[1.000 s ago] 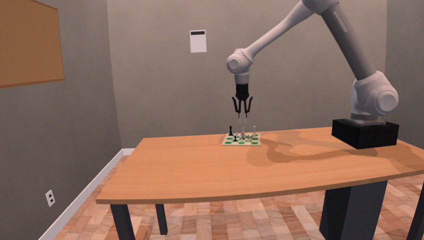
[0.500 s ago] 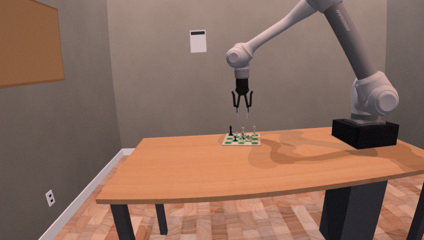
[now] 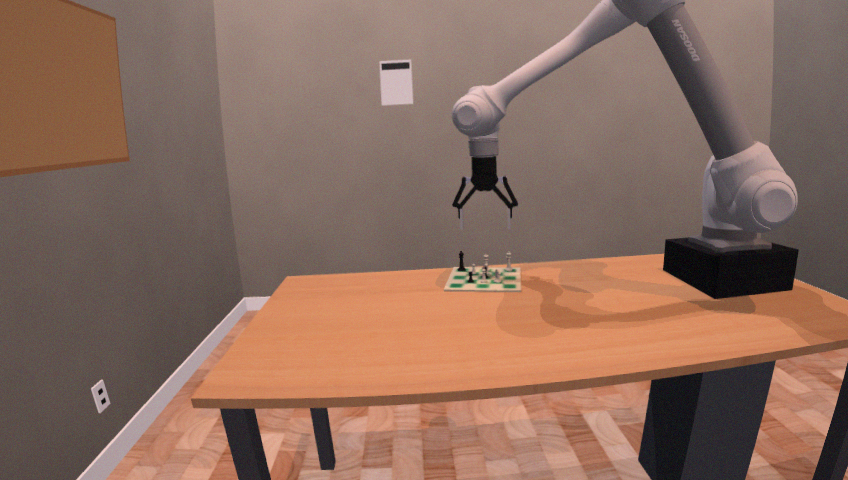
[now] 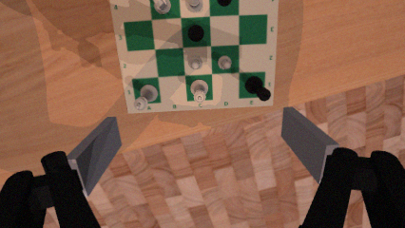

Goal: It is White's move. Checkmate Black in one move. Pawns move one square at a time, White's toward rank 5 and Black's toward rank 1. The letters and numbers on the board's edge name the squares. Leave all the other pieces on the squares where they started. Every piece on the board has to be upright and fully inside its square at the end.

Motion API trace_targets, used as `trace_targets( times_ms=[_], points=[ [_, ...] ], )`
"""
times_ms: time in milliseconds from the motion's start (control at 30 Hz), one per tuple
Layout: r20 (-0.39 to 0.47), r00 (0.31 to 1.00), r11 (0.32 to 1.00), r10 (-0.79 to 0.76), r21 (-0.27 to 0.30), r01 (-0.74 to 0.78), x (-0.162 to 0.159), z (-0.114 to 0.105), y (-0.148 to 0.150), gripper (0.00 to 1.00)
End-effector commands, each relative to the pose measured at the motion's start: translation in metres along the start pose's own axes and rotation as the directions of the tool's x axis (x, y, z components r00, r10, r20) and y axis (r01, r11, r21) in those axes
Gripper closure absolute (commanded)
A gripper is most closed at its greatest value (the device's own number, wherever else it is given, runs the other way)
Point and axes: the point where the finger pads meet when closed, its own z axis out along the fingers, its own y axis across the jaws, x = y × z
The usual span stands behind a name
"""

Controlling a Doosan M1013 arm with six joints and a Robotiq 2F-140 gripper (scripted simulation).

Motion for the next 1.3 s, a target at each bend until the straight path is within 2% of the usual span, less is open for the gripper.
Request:
trace_targets(
  times_ms=[0,367,800,1267],
  points=[
    [0.0,1.0,1.0,0.0,0.0,0.0,0.0,0.0,0.0,0.0],
    [0.0,1.0,1.0,0.0,0.0,0.0,0.0,-0.006,0.0,0.0],
    [0.0,1.0,1.0,0.0,0.0,0.0,0.0,-0.041,0.0,0.0],
    [0.0,1.0,1.0,0.0,0.0,0.0,0.0,-0.049,0.0,0.0]
  ],
)
